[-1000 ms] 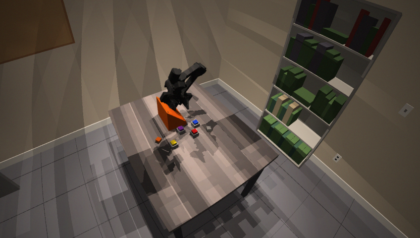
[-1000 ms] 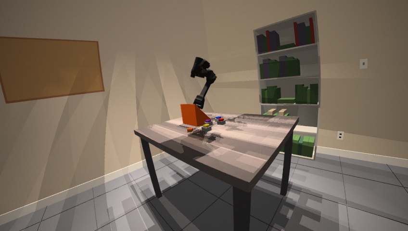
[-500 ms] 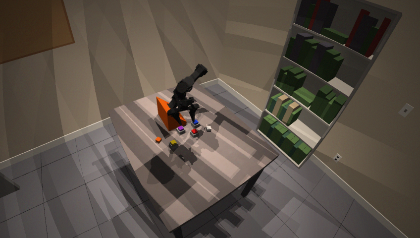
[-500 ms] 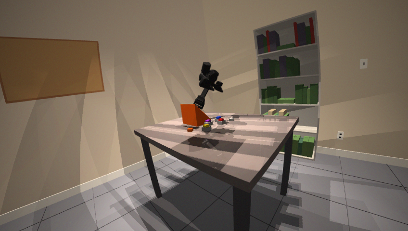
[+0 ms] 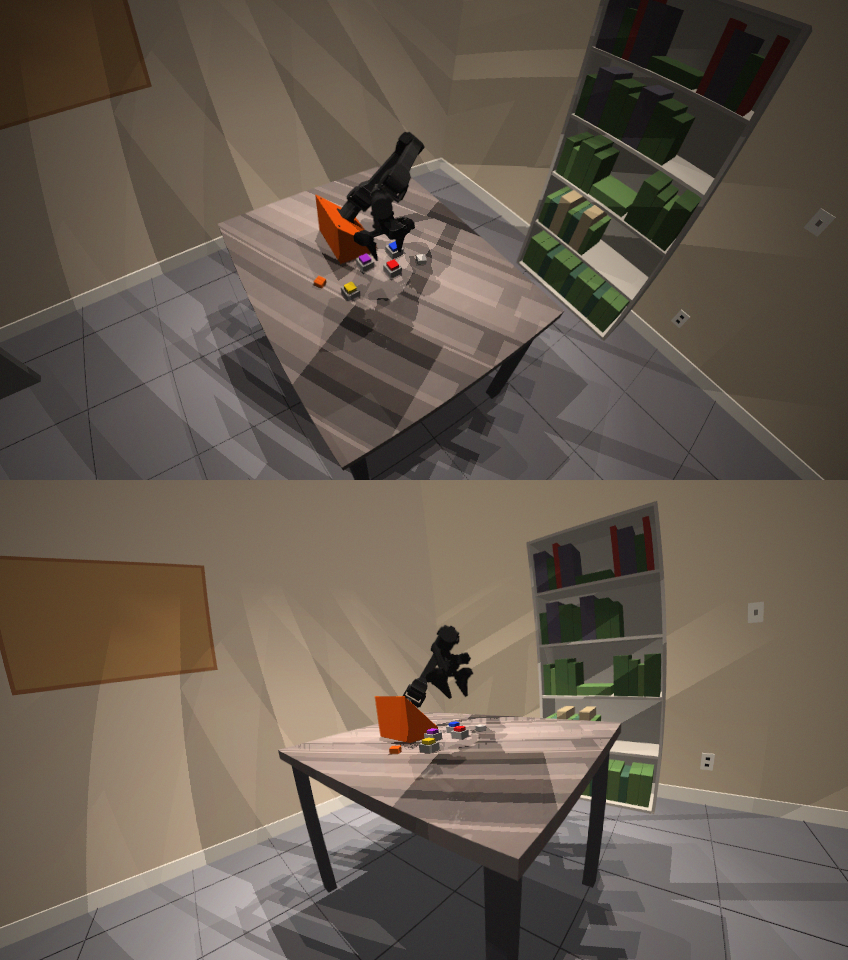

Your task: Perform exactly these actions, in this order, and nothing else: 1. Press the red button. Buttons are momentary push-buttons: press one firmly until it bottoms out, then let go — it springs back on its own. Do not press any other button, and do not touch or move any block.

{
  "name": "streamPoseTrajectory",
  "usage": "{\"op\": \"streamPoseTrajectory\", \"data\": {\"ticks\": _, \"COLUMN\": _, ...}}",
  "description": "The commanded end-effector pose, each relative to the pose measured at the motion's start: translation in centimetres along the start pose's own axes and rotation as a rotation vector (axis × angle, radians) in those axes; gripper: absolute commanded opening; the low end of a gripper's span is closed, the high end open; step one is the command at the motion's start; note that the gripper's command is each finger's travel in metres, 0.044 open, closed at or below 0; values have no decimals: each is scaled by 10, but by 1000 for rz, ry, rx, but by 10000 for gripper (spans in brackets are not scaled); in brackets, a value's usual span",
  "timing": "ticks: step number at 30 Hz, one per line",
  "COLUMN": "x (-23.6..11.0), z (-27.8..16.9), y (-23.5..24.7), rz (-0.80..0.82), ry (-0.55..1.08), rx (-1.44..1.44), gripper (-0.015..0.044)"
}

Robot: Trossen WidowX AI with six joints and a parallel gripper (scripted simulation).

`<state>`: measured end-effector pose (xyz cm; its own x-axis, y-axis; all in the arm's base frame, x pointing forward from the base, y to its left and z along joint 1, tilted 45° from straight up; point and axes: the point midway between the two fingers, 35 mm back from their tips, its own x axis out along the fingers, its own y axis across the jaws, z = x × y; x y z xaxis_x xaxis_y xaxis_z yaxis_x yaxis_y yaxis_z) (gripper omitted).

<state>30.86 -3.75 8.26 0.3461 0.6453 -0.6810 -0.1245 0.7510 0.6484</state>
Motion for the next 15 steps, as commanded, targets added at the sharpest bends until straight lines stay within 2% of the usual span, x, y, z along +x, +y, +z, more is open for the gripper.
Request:
{"op": "streamPoseTrajectory", "data": {"ticks": 1, "x": 8, "z": -52, "y": 59, "rz": 70, "ry": 396, "rx": -11, "gripper": 400}}
{"op": "streamPoseTrajectory", "data": {"ticks": 14, "x": 7, "z": -53, "y": 60, "rz": 71, "ry": 404, "rx": -11, "gripper": 400}}
{"op": "streamPoseTrajectory", "data": {"ticks": 15, "x": 10, "z": -54, "y": 60, "rz": 71, "ry": 404, "rx": -11, "gripper": 374}}
